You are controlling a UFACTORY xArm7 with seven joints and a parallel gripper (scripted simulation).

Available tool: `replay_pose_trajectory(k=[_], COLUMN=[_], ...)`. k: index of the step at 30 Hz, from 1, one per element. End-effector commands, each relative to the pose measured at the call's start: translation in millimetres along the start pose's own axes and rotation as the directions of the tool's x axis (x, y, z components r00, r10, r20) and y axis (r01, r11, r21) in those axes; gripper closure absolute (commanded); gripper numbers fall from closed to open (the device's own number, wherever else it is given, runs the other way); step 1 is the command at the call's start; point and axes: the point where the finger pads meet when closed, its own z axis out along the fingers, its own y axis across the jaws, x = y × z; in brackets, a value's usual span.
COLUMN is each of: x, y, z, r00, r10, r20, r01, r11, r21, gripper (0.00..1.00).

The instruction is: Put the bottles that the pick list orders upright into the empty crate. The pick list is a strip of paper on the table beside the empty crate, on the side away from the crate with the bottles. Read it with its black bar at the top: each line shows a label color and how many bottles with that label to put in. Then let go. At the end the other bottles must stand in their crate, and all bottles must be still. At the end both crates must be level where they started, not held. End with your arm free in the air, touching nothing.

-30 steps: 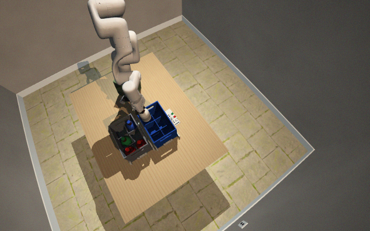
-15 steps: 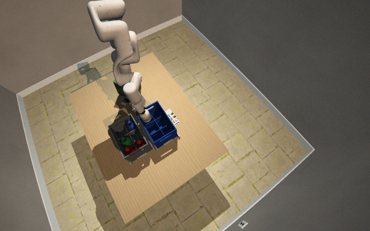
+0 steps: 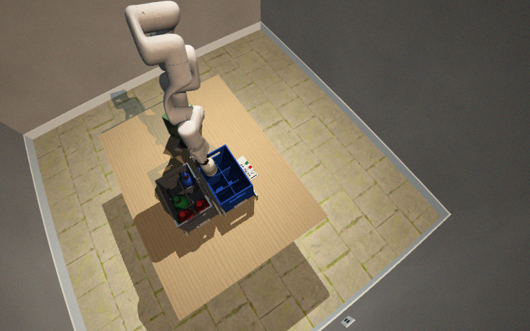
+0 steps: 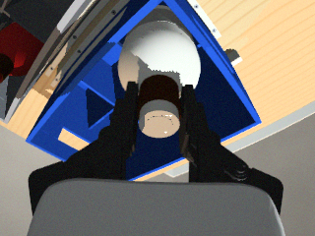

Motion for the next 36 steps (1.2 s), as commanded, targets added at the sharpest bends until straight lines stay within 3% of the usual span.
replay_pose_trajectory(k=[1,36], x=[-1,-1], y=[-2,-2], z=[2,33], r00=[1.0,1.0], r10=[0.0,0.0], r20=[0.003,0.003], r01=[0.0,0.0], r11=[1.0,1.0], r21=[0.004,0.004], gripper=[1.0,1.0])
